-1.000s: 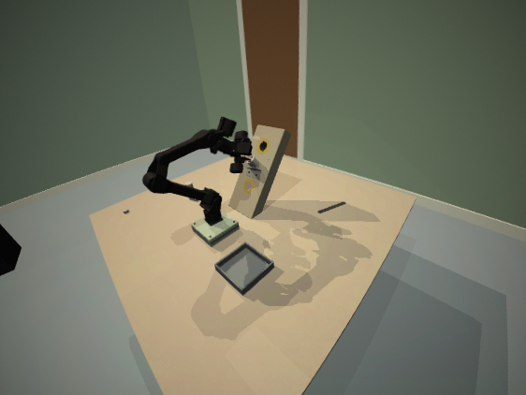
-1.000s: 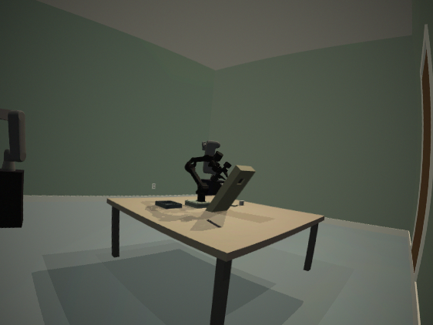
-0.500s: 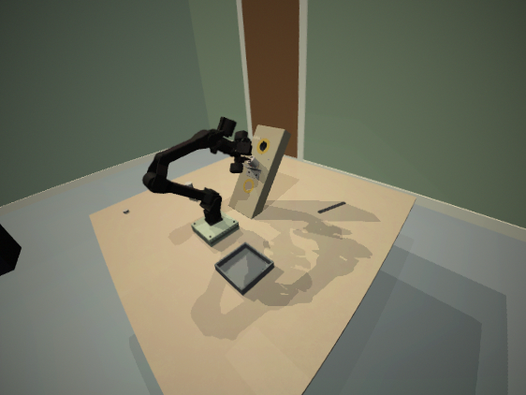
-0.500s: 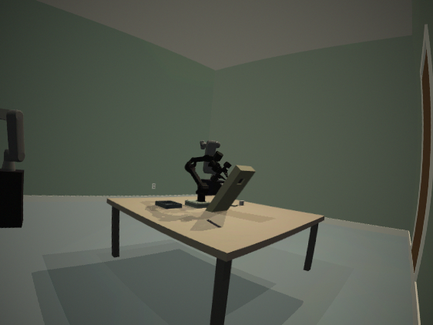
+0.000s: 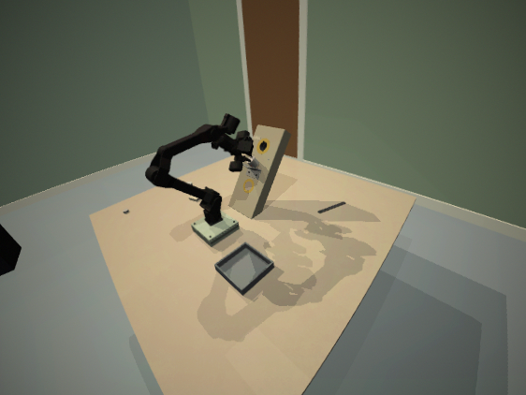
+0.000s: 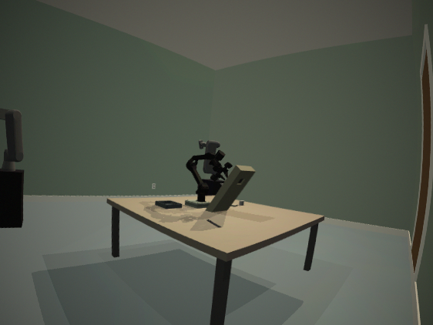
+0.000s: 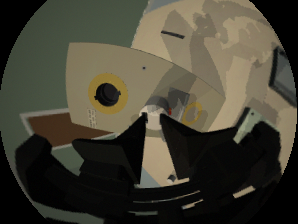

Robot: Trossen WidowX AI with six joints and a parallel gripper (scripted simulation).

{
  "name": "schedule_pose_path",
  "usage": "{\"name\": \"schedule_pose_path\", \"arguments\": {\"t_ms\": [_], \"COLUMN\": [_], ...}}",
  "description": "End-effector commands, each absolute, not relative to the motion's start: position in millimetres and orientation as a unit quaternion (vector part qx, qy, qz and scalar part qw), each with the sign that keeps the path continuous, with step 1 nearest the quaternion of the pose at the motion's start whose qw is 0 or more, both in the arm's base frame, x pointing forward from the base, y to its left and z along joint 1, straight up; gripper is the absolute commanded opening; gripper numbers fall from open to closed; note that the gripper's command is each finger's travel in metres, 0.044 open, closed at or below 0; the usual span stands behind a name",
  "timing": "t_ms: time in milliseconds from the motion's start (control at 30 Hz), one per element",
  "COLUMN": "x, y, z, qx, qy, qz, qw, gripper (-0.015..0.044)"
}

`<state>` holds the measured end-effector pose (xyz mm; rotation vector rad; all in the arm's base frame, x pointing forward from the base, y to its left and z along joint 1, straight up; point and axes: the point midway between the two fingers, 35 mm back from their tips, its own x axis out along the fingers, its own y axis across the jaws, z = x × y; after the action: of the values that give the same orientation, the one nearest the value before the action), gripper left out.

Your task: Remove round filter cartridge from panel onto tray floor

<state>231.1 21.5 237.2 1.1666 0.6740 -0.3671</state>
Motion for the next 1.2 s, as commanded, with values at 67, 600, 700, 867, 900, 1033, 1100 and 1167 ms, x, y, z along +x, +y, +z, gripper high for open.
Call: {"name": "schedule_pose_path", "arguments": {"t_ms": [67, 600, 700, 867, 900, 1033, 1100, 1167], "x": [235.7, 236.6, 236.6, 236.6, 236.6, 236.6, 236.6, 236.6], "y": [22.4, 22.5, 22.5, 22.5, 22.5, 22.5, 22.5, 22.5], "z": [243.0, 243.7, 243.7, 243.7, 243.7, 243.7, 243.7, 243.7], "qx": [0.513, 0.506, 0.506, 0.506, 0.506, 0.506, 0.506, 0.506], "qy": [0.375, 0.393, 0.393, 0.393, 0.393, 0.393, 0.393, 0.393], "qz": [-0.216, -0.229, -0.229, -0.229, -0.229, -0.229, -0.229, -0.229], "qw": [0.741, 0.733, 0.733, 0.733, 0.733, 0.733, 0.733, 0.733], "gripper": [0.0100, 0.0100, 0.0100, 0.0100, 0.0100, 0.0100, 0.0100, 0.0100]}}
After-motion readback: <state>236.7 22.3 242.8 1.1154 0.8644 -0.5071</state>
